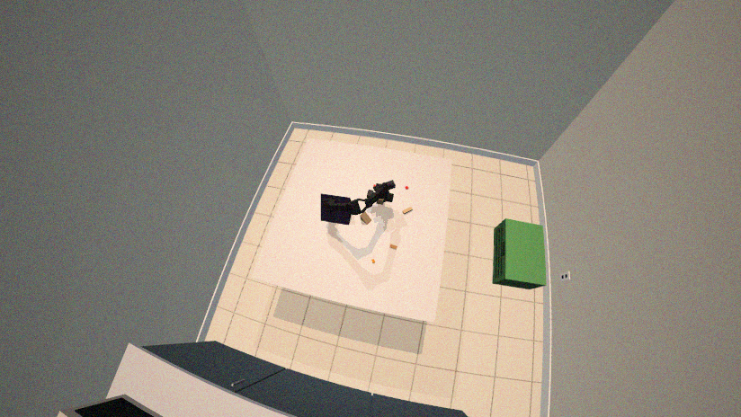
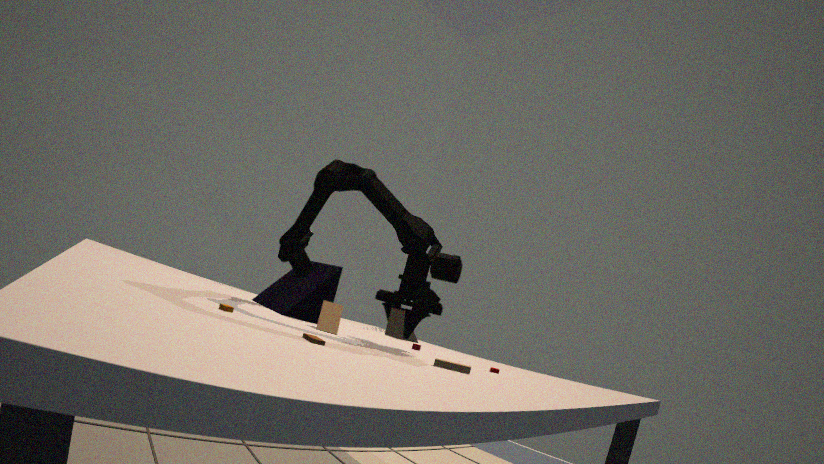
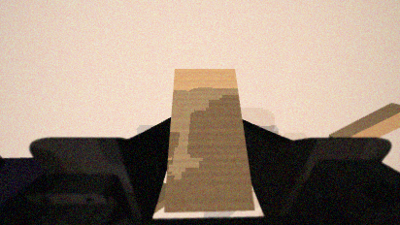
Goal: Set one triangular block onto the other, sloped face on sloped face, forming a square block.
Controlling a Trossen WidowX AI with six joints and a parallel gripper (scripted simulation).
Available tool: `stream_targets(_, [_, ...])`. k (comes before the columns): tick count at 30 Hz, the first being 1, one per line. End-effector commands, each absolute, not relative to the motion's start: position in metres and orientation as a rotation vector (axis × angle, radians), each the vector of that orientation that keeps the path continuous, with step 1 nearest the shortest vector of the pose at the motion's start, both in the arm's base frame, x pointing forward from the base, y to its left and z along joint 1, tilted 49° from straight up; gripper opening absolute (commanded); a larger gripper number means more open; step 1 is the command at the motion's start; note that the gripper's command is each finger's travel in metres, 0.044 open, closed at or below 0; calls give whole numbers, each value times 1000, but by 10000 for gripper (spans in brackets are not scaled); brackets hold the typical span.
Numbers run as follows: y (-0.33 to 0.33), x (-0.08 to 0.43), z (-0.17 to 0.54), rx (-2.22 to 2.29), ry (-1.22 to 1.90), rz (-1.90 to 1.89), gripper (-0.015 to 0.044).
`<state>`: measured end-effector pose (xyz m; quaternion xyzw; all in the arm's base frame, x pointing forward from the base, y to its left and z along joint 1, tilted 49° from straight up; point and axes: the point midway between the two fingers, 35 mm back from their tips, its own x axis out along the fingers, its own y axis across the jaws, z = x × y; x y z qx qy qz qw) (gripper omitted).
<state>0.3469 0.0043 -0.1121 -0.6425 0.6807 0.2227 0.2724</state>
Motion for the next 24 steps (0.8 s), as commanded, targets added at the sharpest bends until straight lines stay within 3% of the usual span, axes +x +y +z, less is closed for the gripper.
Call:
stream_targets(1, [5, 347, -112, -1797, 1827, 701, 0])
stream_targets(24, [5, 347, -112, -1885, 1817, 849, 0])
